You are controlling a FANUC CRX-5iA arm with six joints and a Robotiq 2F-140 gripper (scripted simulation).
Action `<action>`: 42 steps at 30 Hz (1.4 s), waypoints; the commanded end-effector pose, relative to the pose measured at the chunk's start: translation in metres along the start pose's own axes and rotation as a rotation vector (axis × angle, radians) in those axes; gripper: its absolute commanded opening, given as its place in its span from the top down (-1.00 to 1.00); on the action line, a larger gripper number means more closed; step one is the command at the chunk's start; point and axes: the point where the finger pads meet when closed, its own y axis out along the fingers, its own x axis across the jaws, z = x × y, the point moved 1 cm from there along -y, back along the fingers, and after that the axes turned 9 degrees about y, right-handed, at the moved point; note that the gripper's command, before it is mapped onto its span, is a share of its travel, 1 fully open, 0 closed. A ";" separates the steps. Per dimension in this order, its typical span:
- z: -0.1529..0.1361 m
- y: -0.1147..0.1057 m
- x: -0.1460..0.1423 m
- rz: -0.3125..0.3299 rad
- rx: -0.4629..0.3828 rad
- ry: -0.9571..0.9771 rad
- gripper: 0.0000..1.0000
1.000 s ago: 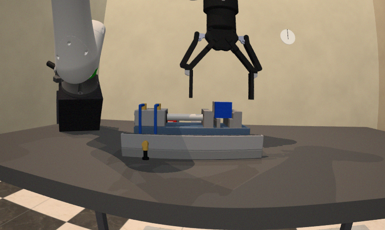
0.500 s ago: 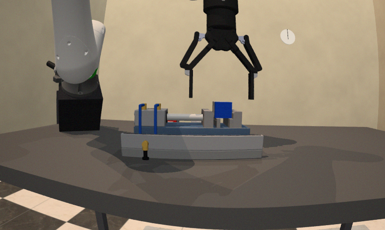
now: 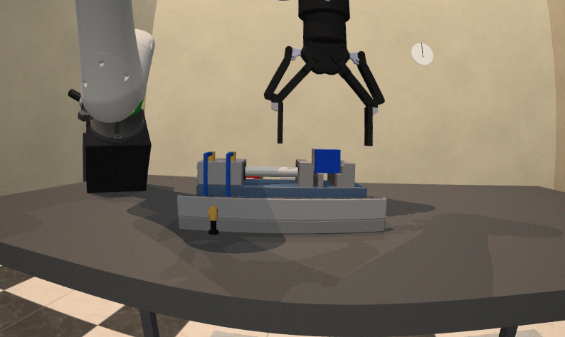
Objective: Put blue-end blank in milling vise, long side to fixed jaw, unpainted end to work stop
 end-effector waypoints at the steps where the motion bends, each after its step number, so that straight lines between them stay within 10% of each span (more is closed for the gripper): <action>1: 0.000 -0.001 -0.001 0.001 0.000 0.000 -1.00; 42: 0.000 -0.006 -0.001 0.001 0.000 0.000 -1.00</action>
